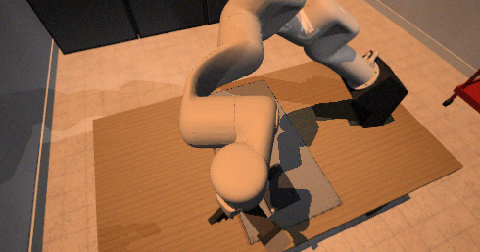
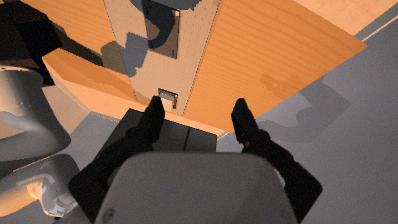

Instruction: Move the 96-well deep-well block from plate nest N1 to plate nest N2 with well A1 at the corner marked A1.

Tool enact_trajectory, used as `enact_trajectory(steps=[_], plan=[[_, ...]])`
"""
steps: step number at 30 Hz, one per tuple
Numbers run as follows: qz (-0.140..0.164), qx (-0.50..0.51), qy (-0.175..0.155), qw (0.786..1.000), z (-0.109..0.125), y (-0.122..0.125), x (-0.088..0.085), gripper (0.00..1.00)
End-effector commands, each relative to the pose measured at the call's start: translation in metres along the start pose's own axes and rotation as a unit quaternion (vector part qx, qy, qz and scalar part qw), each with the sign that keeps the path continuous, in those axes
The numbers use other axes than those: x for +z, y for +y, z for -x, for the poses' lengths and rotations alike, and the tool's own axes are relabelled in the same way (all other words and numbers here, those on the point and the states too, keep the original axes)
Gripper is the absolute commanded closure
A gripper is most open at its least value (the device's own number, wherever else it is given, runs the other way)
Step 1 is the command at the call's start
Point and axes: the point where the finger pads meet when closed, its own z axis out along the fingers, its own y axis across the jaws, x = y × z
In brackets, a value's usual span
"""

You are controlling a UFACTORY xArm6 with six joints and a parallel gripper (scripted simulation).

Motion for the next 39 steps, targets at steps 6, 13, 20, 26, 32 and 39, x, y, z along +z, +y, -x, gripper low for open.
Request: enact_trajectory(steps=[6,13,20,26,32,39], plan=[[0.001,0.001,0.001,1.000,0.000,0.000,-0.001,0.00],[0.001,0.001,0.001,1.000,0.000,0.000,-0.001,0.00],[-0.024,0.040,0.020,0.999,0.003,0.000,0.013,0.00],[-0.036,0.061,0.028,0.997,0.008,0.000,0.034,0.00],[-0.059,0.099,0.043,0.992,0.014,-0.002,0.058,0.00],[-0.090,0.156,0.061,0.982,0.022,-0.005,0.082,0.00]])
